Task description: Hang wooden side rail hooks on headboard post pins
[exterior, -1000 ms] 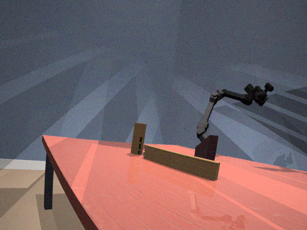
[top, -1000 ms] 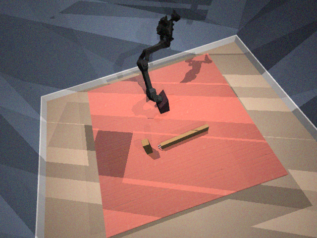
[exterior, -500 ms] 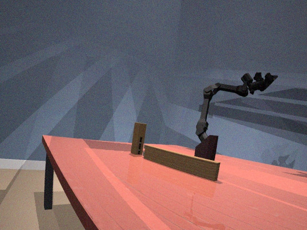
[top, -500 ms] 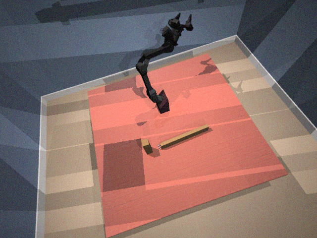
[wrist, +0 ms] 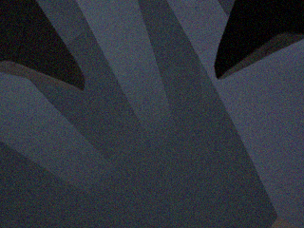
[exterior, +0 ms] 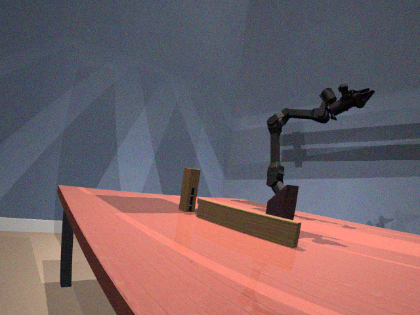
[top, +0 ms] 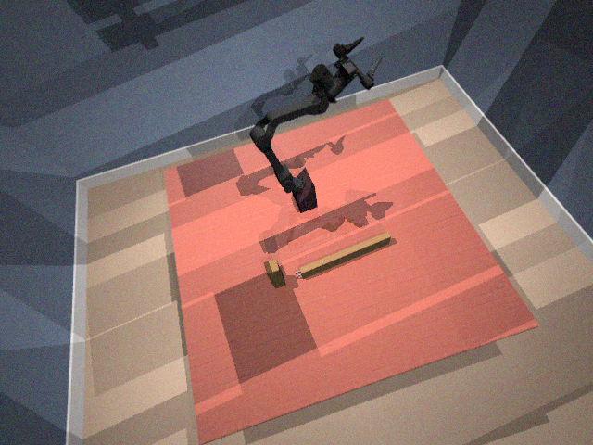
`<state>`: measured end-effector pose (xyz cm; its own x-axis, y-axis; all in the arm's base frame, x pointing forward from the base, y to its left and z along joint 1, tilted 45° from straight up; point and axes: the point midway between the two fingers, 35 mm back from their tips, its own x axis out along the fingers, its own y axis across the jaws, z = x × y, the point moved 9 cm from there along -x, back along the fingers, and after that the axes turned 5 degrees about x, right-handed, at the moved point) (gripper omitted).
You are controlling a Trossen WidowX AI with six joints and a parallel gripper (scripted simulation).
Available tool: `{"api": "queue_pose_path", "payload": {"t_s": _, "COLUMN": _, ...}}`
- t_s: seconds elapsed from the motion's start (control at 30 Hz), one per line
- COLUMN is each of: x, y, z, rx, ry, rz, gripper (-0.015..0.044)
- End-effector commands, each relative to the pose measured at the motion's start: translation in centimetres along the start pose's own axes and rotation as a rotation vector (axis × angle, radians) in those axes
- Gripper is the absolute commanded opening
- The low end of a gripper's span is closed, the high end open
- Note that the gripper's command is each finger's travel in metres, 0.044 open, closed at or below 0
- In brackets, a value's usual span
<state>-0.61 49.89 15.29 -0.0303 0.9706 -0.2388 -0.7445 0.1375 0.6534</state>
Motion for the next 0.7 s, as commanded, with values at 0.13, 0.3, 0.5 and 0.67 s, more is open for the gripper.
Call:
{"api": "queue_pose_path", "payload": {"t_s": 0.13, "x": -2.9, "y": -5.3, "z": 5.0, "rx": 0.271, "ry": -0.154, "rz": -0.207, "gripper": 0.0440}}
{"api": "queue_pose_path", "payload": {"t_s": 0.3, "x": -4.8, "y": -7.3, "z": 6.7, "rx": 0.418, "ry": -0.185, "rz": -0.282, "gripper": 0.0440}}
{"api": "queue_pose_path", "payload": {"t_s": 0.5, "x": -7.9, "y": -10.9, "z": 9.5, "rx": 0.608, "ry": -0.347, "rz": -0.402, "gripper": 0.0440}}
{"api": "queue_pose_path", "payload": {"t_s": 0.67, "x": -10.8, "y": -13.7, "z": 11.5, "rx": 0.761, "ry": -0.501, "rz": -0.486, "gripper": 0.0440}}
